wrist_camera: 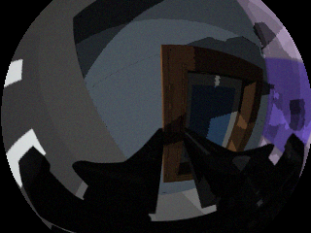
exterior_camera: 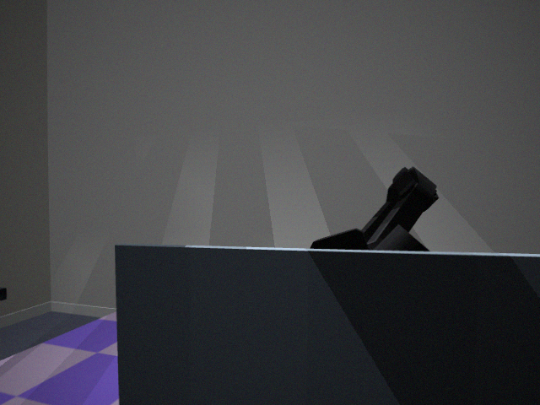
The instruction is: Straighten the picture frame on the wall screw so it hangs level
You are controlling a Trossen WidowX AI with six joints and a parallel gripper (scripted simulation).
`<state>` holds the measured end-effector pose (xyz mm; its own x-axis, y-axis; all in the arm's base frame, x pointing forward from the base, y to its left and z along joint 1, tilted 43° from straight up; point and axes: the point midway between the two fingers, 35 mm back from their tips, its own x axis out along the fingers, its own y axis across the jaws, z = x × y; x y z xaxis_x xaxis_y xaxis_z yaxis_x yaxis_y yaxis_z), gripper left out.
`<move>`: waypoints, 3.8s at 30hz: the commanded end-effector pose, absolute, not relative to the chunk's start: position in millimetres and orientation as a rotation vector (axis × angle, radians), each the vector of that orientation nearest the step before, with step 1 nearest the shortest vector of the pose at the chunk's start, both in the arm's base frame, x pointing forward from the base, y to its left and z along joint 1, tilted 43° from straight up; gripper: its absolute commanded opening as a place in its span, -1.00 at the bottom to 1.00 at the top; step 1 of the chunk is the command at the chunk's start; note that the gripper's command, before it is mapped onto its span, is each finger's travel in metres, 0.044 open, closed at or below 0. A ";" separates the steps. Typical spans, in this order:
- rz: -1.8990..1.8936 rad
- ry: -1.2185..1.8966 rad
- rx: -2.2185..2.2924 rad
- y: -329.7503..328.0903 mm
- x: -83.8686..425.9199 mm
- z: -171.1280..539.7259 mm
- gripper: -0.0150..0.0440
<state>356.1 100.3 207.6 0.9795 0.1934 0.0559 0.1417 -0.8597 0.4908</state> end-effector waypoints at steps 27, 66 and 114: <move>0.148 0.223 2.512 101.3 355.9 207.2 -0.49; 0.160 0.196 2.304 102.3 355.5 207.1 -0.49; 0.004 0.254 2.604 38.1 191.7 222.9 0.39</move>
<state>205.7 43.0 222.7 0.9834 0.1778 -0.0362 0.1709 -0.8407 0.5139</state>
